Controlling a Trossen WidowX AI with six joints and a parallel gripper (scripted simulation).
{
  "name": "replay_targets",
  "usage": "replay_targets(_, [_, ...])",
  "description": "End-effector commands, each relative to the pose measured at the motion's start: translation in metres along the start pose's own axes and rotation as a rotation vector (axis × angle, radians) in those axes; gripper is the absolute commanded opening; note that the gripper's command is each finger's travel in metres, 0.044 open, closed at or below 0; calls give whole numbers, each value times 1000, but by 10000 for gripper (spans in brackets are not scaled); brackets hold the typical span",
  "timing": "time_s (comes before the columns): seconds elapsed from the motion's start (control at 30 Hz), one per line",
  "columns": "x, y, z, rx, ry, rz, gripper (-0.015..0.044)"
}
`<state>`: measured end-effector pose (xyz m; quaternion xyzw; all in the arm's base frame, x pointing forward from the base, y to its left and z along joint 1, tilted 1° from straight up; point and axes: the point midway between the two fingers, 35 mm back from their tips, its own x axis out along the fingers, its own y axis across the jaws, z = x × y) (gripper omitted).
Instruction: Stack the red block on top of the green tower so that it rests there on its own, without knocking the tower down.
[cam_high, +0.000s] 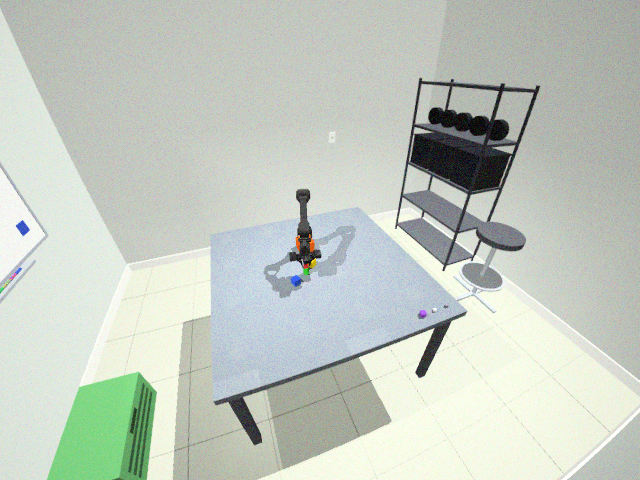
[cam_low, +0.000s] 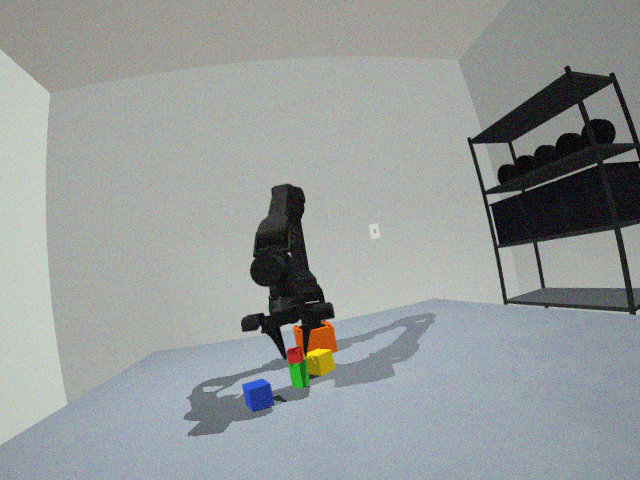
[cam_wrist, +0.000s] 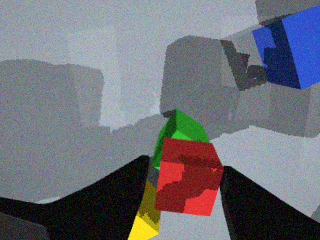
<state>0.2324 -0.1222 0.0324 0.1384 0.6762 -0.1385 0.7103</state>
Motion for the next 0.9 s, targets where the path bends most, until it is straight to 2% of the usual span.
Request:
replay_targets(0.0, [1,0,0,0,1,0,289])
replay_targets(0.2, [1,0,0,0,1,0,440])
replay_targets(0.87, [1,0,0,0,1,0,440])
